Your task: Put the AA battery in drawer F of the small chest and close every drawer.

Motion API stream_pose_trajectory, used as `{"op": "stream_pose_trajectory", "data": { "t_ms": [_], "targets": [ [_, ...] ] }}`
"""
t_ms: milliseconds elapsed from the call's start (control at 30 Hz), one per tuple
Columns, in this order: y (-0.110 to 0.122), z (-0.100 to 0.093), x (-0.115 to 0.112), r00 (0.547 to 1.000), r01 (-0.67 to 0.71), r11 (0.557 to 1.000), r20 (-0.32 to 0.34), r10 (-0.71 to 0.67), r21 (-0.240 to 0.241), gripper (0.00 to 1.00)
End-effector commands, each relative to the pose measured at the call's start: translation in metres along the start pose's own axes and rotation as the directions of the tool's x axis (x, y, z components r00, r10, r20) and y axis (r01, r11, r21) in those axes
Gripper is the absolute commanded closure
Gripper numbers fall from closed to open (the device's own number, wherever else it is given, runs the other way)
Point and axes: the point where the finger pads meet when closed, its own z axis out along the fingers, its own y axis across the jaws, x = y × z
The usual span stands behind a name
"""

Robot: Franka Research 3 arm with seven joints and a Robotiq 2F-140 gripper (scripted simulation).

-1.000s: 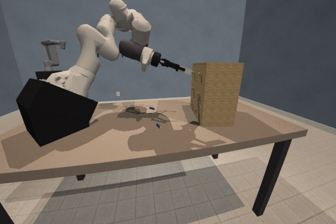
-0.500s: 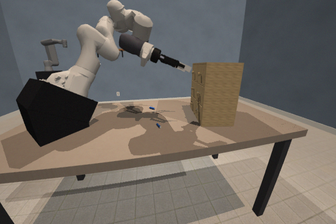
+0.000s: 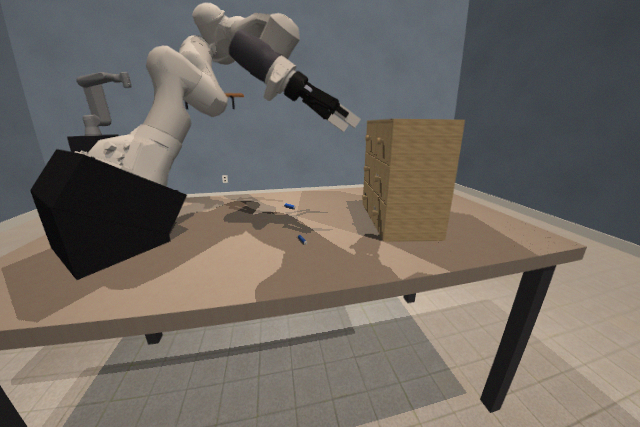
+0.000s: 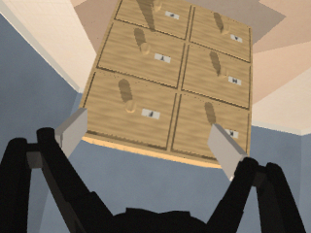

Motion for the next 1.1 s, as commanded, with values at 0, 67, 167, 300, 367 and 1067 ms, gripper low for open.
{"op": "stream_pose_trajectory", "data": {
  "t_ms": [0, 67, 167, 300, 367, 1067],
  "targets": [
    [-0.003, -0.011, 0.007, 0.980, -0.128, 0.992, -0.154, 0.127, 0.005, 0.00],
    [-0.004, -0.016, 0.006, 0.972, -0.128, 0.992, -0.201, 0.126, 0.005, 0.00],
    [-0.004, -0.025, 0.004, 0.954, -0.128, 0.992, -0.274, 0.124, 0.005, 0.00],
    [-0.004, -0.031, 0.003, 0.937, -0.128, 0.992, -0.326, 0.123, 0.006, 0.00],
    [-0.004, -0.038, 0.002, 0.917, -0.128, 0.992, -0.381, 0.120, 0.005, 0.00],
    [-0.005, -0.097, -0.008, 0.616, -0.128, 0.992, -0.783, 0.084, 0.005, 0.00]
  ]
}}
